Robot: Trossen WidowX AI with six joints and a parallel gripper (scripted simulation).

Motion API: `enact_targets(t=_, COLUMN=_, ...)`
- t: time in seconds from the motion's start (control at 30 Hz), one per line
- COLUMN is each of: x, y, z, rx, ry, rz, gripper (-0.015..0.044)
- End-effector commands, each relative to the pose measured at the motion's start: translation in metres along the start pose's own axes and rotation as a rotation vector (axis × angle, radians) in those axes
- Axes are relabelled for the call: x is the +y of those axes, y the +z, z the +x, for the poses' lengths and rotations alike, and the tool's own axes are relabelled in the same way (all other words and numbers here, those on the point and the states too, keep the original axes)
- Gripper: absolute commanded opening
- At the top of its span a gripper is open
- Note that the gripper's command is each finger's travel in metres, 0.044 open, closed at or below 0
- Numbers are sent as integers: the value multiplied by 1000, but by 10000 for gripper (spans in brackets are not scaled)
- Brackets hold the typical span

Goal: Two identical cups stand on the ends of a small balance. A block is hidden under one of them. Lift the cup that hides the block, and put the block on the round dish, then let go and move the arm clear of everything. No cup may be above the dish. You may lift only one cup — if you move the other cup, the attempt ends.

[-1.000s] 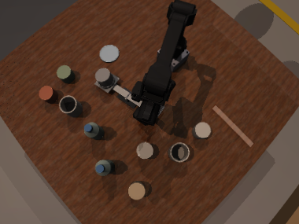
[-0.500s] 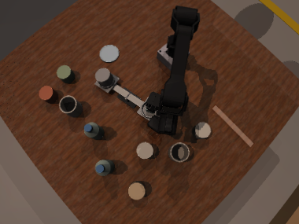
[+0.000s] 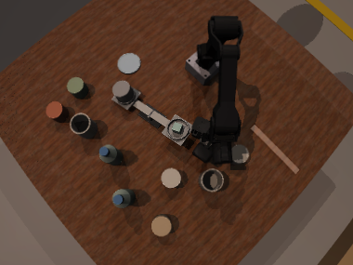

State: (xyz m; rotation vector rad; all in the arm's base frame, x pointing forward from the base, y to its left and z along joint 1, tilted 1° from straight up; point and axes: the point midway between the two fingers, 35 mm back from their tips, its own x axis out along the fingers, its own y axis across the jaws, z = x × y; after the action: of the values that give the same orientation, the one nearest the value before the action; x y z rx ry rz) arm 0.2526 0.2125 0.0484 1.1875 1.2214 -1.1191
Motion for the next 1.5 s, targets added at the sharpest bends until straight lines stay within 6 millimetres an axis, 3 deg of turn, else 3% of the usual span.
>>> enact_targets(t=0.0, x=0, y=0, z=15, rx=-1, ry=-1, rz=5, gripper=0)
enact_targets(t=0.1, x=-1, y=0, z=29, rx=-1, ry=-1, rz=5, gripper=0)
enact_targets(t=0.63, x=-1, y=0, z=49, rx=-1, ry=-1, rz=5, gripper=0)
enact_targets(t=1.13, x=-2, y=1, z=45, rx=-5, ry=-6, rz=2, gripper=394)
enact_targets(t=1.2, x=-1, y=0, z=33, rx=-4, ry=-5, rz=2, gripper=440)
enact_targets(t=1.3, x=-1, y=0, z=-6, rx=-1, ry=-1, rz=5, gripper=440)
enact_targets(t=1.47, x=-1, y=0, z=-9, rx=-1, ry=-1, rz=5, gripper=440)
